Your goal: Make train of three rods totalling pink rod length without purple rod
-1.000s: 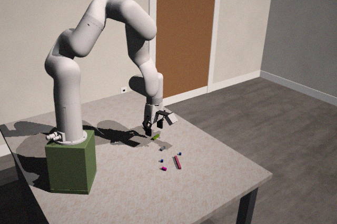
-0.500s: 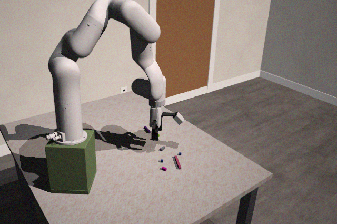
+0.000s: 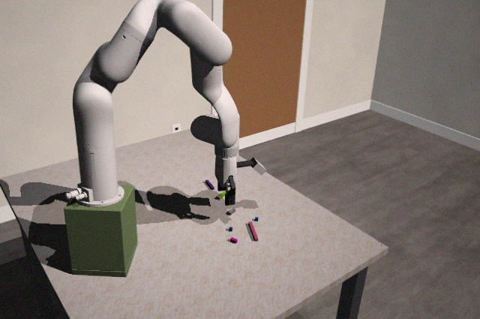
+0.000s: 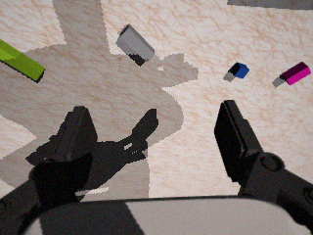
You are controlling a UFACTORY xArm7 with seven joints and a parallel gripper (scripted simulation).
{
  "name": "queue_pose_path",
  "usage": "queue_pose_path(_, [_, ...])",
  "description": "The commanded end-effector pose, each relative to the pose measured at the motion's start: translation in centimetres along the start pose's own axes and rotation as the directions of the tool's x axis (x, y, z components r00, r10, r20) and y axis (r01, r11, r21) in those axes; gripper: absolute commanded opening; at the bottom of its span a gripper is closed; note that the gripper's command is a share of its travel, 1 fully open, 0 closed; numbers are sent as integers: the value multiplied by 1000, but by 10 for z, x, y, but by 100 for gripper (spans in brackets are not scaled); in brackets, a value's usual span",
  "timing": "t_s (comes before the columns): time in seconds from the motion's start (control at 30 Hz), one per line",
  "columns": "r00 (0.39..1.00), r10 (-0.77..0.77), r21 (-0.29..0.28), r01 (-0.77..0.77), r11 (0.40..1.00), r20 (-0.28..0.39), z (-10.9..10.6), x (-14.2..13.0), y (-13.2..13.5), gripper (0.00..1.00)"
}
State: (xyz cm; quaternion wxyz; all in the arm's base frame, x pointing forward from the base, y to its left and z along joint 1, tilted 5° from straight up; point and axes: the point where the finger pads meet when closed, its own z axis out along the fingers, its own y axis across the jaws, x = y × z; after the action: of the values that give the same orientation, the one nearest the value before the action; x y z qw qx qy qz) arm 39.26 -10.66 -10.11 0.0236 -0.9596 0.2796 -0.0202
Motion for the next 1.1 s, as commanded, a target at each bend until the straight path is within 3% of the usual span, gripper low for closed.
queue_pose_path(0.0, [986, -165, 18, 165, 986, 6, -1, 1, 12, 100])
queue_pose_path(0.17, [966, -259, 19, 258, 966, 4, -2, 1, 19, 100])
queue_pose_path(0.43, [854, -521, 20, 521, 854, -3, -2, -1, 39, 100])
queue_pose_path(0.67, [718, -696, 18, 696, 718, -9, -3, -3, 55, 100])
queue_pose_path(0.73, [718, -696, 18, 696, 718, -9, -3, -3, 55, 100])
queue_pose_path(0.8, [642, -767, 16, 767, 642, -12, -4, -4, 62, 100])
queue_pose_path(1.07, [448, -894, 11, 894, 448, -17, -5, -6, 78, 100])
